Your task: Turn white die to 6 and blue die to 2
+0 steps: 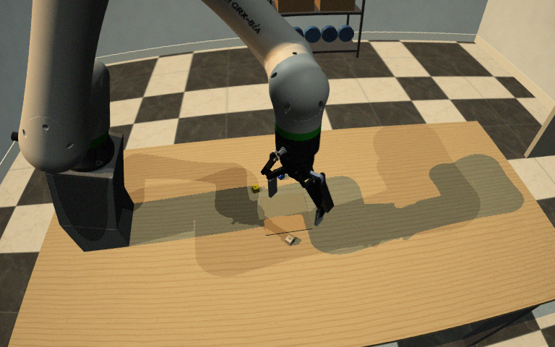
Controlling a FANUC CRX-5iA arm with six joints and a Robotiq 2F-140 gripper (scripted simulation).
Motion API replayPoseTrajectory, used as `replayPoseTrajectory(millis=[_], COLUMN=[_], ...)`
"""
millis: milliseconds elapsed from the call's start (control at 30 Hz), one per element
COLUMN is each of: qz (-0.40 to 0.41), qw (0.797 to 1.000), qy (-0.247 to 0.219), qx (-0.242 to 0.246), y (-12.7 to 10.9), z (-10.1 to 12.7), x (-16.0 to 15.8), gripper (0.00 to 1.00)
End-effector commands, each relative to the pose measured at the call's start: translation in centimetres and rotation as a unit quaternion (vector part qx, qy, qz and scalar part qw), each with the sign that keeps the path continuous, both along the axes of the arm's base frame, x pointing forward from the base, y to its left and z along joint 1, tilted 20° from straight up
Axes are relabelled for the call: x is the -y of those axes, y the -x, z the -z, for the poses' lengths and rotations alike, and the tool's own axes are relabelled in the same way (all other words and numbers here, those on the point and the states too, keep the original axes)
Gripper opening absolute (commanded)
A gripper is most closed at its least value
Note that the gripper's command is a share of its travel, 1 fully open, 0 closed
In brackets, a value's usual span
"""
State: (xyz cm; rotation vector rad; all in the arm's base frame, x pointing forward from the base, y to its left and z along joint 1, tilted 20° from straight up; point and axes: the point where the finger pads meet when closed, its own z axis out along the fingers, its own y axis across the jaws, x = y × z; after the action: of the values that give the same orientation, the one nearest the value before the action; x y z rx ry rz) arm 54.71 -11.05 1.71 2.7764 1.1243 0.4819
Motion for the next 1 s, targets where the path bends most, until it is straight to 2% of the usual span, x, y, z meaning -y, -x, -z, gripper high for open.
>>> replayPoseTrajectory(millis=[0,500,633,800,867,967], qz=[0.004,0.003,0.002,0.002,0.002,0.002], qw=[1.0,1.0,1.0,1.0,1.0,1.0], qy=[0.001,0.0,0.0,0.0,0.0,0.0], qx=[0.005,0.005,0.005,0.005,0.005,0.005], y=[0.0,-0.1,-0.7,-1.9,-1.9,-2.6], z=[0.0,0.3,2.0,5.4,5.4,7.3], x=[0.0,0.0,0.0,-0.1,-0.1,-0.1], gripper=[1.0,1.0,1.0,1.0,1.0,1.0])
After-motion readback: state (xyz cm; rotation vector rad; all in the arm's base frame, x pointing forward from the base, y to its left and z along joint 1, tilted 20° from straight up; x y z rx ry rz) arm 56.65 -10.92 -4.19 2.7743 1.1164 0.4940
